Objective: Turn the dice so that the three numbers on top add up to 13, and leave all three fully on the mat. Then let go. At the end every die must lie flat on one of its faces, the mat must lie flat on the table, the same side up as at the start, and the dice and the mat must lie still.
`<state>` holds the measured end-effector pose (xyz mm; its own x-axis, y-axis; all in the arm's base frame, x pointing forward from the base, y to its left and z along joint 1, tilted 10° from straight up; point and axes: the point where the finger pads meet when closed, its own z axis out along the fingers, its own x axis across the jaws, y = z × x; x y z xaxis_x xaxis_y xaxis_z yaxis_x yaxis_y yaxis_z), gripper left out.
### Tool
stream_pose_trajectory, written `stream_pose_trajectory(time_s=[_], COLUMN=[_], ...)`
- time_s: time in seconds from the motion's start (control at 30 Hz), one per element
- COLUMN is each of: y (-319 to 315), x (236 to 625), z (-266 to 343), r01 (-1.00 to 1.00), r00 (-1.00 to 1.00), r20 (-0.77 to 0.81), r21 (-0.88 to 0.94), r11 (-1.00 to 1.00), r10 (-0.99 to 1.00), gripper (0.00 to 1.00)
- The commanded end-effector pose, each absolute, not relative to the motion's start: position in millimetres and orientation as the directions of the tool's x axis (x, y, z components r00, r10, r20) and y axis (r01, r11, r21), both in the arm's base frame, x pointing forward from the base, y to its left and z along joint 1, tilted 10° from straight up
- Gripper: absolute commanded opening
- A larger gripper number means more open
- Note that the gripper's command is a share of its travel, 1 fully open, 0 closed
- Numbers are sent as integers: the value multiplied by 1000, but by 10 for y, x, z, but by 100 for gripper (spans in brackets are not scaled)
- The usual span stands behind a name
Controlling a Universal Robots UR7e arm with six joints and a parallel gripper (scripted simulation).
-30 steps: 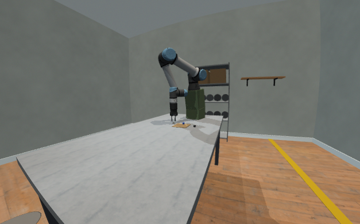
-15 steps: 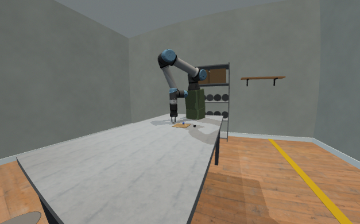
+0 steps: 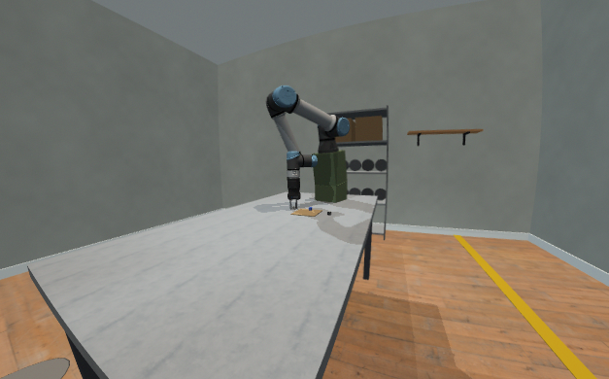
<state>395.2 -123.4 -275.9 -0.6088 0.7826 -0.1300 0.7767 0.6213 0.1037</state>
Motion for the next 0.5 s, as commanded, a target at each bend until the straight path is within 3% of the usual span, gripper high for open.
stream_pose_trajectory(time_s=[0.0,0.47], y=[-1236,-1236], x=[3956,3956], z=[-2757,-2757], r01=[777,777], r00=[-609,-609], r20=[-131,-131], r21=[104,104], r11=[621,621], r10=[783,783], gripper=[64,64])
